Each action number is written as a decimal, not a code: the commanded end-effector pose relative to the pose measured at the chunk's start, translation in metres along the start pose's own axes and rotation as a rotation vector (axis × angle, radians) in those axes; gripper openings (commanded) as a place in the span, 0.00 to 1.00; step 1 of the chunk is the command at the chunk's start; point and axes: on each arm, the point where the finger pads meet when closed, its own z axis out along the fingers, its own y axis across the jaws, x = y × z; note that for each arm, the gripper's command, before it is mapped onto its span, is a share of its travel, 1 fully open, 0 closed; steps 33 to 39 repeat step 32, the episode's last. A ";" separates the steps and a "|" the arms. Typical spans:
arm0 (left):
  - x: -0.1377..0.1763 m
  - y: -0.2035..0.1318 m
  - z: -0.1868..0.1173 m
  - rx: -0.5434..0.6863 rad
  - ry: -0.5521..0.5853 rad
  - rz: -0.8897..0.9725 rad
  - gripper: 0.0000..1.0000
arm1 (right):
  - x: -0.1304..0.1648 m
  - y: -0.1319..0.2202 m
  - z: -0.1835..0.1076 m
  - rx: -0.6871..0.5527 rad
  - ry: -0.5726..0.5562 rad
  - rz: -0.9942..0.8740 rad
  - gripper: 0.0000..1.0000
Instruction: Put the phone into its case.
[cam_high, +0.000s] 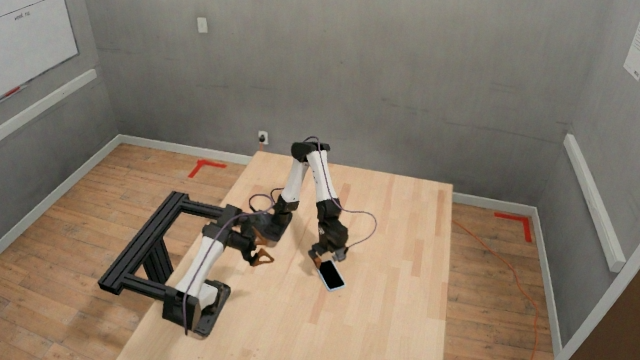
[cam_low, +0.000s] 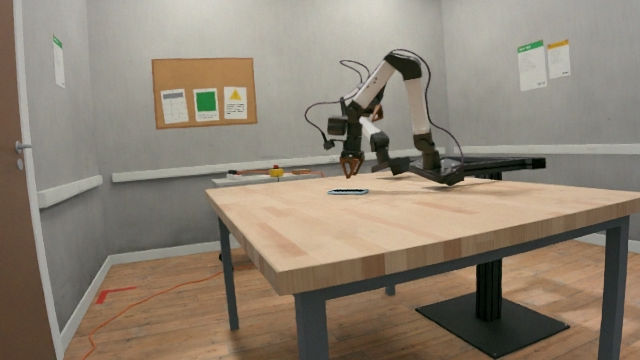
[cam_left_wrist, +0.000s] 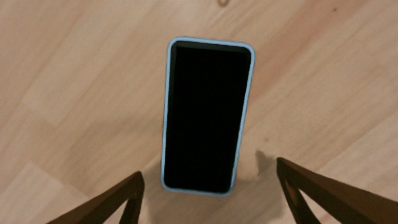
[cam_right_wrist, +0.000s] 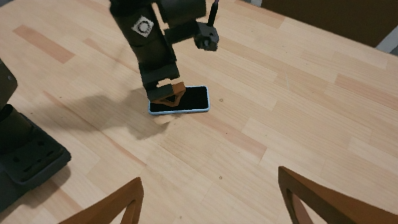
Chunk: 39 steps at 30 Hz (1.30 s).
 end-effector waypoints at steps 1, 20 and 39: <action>-0.009 -0.003 -0.013 -0.016 -0.128 -0.126 1.00 | -0.001 0.000 0.000 0.002 -0.002 0.004 1.00; 0.019 -0.013 -0.036 -0.008 -0.271 -0.262 1.00 | -0.001 0.000 0.000 0.002 -0.002 0.004 1.00; 0.017 -0.011 -0.038 -0.010 -0.269 -0.265 1.00 | -0.001 0.000 0.000 0.002 -0.002 0.004 1.00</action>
